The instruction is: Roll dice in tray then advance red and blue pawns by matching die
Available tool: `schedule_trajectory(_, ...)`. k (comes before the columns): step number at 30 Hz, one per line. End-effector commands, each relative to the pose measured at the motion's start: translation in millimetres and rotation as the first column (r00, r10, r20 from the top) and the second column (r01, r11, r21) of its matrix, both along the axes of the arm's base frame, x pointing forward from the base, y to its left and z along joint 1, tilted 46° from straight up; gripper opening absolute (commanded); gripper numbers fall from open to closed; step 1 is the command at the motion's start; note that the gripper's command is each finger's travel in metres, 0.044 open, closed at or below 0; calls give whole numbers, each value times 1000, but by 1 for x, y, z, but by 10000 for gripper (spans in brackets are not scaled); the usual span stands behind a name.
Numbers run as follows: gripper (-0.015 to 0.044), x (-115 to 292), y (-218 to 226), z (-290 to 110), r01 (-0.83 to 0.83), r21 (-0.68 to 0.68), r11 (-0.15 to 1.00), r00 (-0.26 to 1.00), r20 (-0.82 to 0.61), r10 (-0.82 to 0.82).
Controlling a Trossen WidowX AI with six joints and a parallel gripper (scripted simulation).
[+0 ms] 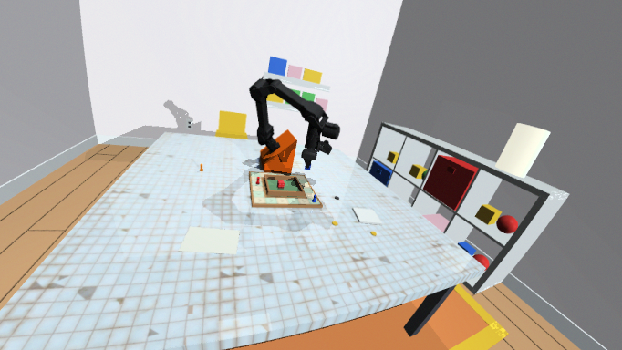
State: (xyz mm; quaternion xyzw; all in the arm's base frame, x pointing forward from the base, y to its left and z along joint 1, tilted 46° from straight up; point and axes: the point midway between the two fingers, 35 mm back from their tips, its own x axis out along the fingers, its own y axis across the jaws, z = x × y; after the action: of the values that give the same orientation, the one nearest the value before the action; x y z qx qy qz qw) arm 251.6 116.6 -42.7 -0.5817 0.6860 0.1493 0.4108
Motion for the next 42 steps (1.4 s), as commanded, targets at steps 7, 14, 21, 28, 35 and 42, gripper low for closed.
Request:
schedule_trajectory(7,0,14,-32,19,-178,-13,984,974,-144,174)
schedule_trajectory(14,0,-4,-53,29,-274,-15,962,935,-237,263)
schedule_trajectory(21,0,-13,-64,33,-320,-13,947,910,-283,304)
schedule_trajectory(28,0,-17,-67,29,-283,98,954,910,-287,299)
schedule_trajectory(35,0,-22,-70,24,-231,320,919,910,-263,320)
schedule_trajectory(42,0,-24,-71,21,-224,520,824,912,-187,366)
